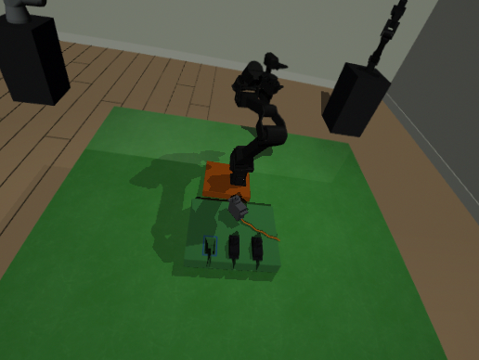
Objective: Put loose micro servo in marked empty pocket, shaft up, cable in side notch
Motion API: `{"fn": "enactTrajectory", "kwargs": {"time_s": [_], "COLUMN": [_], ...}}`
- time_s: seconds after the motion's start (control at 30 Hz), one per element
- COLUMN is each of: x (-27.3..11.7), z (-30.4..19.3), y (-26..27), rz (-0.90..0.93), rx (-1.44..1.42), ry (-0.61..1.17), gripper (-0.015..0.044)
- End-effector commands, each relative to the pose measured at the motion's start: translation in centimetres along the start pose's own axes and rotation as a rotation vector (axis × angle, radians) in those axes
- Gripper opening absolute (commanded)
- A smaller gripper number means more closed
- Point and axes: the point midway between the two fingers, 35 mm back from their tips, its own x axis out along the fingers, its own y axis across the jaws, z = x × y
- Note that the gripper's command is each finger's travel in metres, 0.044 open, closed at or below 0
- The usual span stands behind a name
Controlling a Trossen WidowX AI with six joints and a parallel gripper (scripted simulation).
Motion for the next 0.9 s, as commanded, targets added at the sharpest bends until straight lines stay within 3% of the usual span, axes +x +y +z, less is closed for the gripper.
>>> {"fn": "enactTrajectory", "kwargs": {"time_s": [0.0, 0.87], "x": [0.0, -6.3], "z": [-0.1, -8.5], "y": [0.0, 0.3], "rz": [0.0, 0.095], "rx": [-0.004, -0.317], "ry": [0.004, 0.462], "gripper": [0.0426, 0.044]}}
